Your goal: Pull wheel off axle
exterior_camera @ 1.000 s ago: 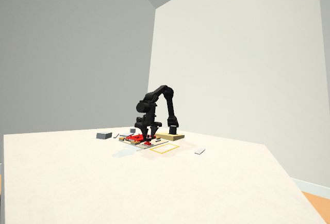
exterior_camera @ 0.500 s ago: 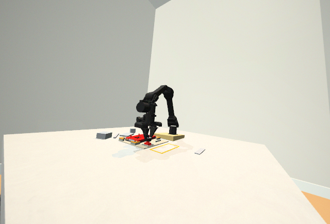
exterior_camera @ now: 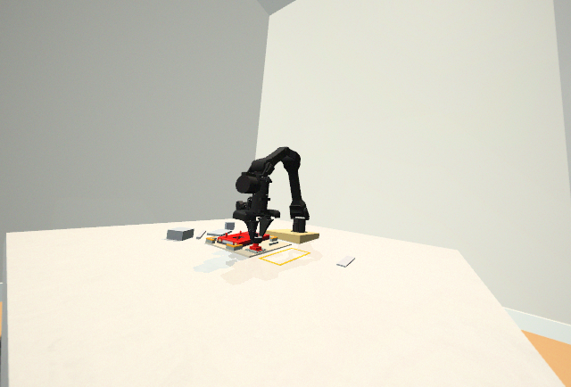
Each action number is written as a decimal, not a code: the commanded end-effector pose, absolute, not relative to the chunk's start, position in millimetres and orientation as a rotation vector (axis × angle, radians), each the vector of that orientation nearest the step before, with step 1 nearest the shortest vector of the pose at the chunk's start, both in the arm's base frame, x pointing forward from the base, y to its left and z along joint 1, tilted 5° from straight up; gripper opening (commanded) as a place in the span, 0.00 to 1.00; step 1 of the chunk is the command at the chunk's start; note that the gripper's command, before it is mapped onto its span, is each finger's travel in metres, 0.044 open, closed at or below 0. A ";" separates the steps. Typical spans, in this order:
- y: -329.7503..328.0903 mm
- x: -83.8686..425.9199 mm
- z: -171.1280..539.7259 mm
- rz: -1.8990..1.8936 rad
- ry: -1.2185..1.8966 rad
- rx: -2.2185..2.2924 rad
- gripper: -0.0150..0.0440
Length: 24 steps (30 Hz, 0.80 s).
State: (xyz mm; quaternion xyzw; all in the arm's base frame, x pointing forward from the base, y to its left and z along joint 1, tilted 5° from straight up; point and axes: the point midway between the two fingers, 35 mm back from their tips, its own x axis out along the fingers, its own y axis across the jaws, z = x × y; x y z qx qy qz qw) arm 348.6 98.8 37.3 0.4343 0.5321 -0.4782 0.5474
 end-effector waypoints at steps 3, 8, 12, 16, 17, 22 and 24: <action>99.1 348.5 41.0 -1.132 1.261 1.030 0.25; 99.2 348.6 42.7 -1.132 1.261 1.031 0.25; 99.3 348.7 44.0 -1.132 1.261 1.031 0.25; 99.4 348.8 45.3 -1.131 1.260 1.031 0.25; 99.4 348.8 45.6 -1.131 1.260 1.031 0.25; 99.5 348.9 47.3 -1.131 1.260 1.031 0.25; 99.6 348.9 47.9 -1.131 1.260 1.031 0.25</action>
